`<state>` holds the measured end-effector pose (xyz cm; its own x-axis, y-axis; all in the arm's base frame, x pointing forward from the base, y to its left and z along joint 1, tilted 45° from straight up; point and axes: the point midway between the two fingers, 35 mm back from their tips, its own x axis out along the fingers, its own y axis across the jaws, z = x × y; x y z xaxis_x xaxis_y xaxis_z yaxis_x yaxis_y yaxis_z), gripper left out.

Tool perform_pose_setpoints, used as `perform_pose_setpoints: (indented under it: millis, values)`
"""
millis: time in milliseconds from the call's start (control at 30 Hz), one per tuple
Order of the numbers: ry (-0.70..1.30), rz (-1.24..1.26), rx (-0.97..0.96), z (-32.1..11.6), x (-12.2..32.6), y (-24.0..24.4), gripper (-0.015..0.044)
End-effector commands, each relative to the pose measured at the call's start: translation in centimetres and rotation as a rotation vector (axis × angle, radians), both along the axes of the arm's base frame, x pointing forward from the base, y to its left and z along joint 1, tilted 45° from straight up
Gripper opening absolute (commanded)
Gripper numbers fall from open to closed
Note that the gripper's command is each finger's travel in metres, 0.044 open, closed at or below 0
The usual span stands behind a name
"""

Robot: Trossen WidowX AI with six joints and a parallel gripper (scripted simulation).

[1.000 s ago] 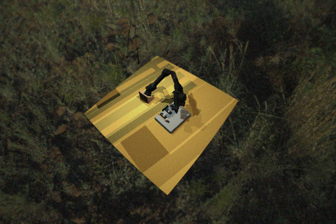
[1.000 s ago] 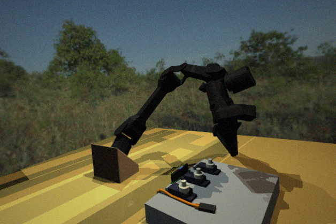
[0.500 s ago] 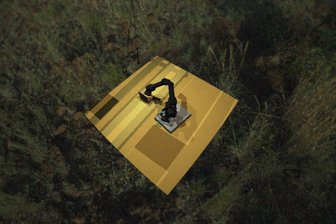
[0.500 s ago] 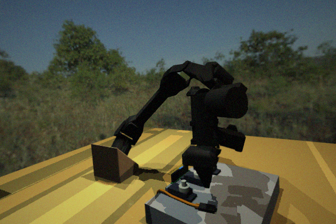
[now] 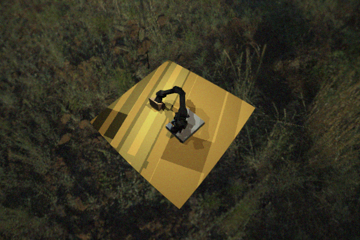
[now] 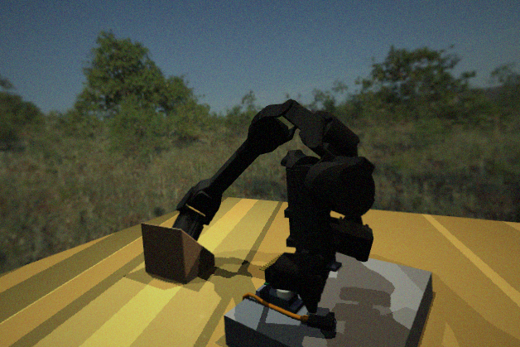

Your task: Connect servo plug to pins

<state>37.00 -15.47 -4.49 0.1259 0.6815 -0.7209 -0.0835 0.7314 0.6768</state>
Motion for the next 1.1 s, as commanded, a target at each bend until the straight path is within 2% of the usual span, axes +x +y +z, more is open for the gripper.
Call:
perform_pose_setpoints:
  millis: [0,467,567,733,1067]
  values:
    - [0.005,-0.003,0.009,-0.6,0.0,0.6,0.0115]
    - [0.005,-0.003,0.01,-1.6,0.2,1.6,0.0115]
    - [0.005,-0.003,0.01,-1.6,0.2,1.6,0.0036]
    - [0.005,-0.003,0.01,-1.6,0.2,1.6,0.0003]
    - [0.006,-0.003,0.008,0.9,-0.1,-0.9,0.0]
